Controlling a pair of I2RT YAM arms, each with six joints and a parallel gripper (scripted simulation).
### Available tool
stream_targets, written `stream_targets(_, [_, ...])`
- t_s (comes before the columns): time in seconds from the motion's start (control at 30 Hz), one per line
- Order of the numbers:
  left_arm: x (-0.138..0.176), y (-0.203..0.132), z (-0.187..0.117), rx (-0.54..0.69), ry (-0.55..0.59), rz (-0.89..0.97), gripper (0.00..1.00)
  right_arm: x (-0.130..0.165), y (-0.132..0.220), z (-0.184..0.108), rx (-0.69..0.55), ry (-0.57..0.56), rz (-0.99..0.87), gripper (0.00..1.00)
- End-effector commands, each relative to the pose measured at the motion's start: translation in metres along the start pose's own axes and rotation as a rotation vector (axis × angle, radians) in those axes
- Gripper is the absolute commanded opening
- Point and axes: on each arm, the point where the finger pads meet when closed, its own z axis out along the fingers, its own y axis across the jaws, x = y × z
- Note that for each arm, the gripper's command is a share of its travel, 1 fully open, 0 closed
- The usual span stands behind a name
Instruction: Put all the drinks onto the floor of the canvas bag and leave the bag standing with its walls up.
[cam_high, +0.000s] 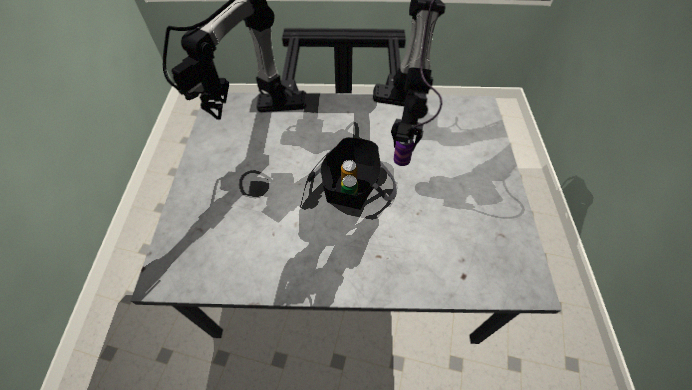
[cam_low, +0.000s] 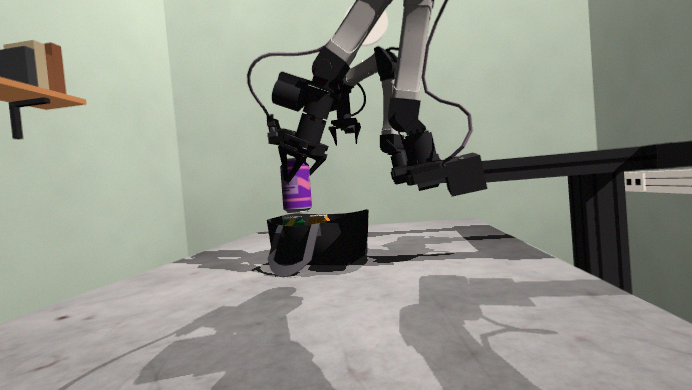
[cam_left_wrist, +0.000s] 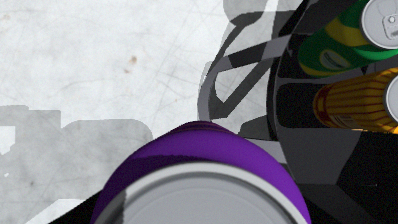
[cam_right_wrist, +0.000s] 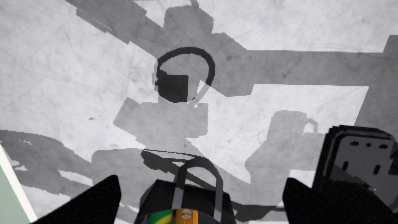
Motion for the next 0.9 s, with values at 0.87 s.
stream_targets(0.87, [-0.014,-0.046,-0.009,-0.034,-0.081,-0.043,0.7,0.0,-0.002,-0.005,-0.01,-0.019,0.007,0.86])
